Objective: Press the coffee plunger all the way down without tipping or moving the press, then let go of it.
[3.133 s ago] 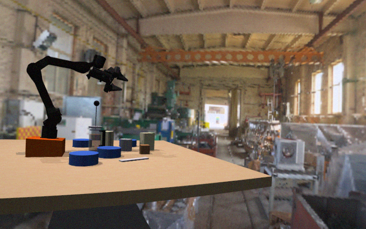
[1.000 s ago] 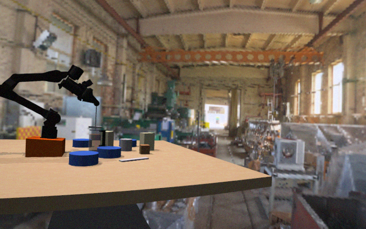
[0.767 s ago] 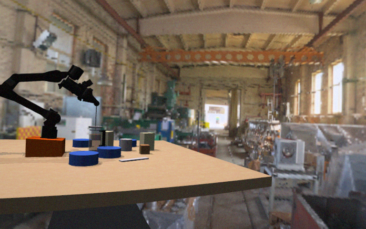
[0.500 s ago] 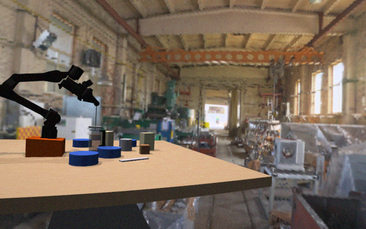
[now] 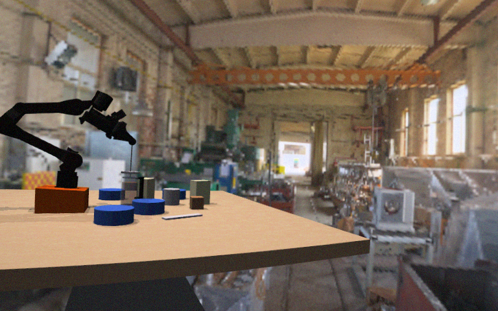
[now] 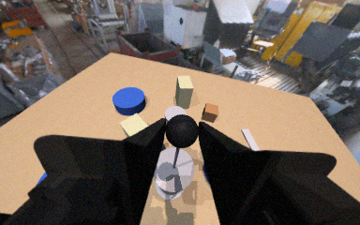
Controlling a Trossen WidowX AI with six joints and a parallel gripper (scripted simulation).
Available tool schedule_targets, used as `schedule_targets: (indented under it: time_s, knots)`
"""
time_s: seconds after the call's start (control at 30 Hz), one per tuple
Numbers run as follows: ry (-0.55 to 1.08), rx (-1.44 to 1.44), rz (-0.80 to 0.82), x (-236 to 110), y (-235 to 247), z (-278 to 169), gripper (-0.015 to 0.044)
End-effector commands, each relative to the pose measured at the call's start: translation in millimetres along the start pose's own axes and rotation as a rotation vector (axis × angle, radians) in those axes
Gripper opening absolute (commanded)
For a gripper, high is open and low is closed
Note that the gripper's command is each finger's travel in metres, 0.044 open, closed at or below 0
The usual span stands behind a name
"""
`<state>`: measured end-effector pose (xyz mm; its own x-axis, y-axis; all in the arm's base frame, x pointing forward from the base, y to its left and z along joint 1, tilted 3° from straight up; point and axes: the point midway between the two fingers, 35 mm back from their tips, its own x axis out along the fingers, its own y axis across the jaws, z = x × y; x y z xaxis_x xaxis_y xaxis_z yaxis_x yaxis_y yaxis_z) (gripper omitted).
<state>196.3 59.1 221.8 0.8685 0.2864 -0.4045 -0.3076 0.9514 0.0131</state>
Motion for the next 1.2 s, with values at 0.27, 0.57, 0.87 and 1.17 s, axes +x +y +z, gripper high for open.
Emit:
schedule_targets:
  time_s: [0.27,0.57,0.87,1.17]
  knots:
    - [0.038,0.004,-0.002,15,0,-28,0.0129]
    - [0.038,0.005,-0.002,22,0,-41,0.0129]
    - [0.037,0.005,-0.002,30,0,-53,0.0129]
    - [0.037,0.005,-0.002,39,0,-65,0.0129]
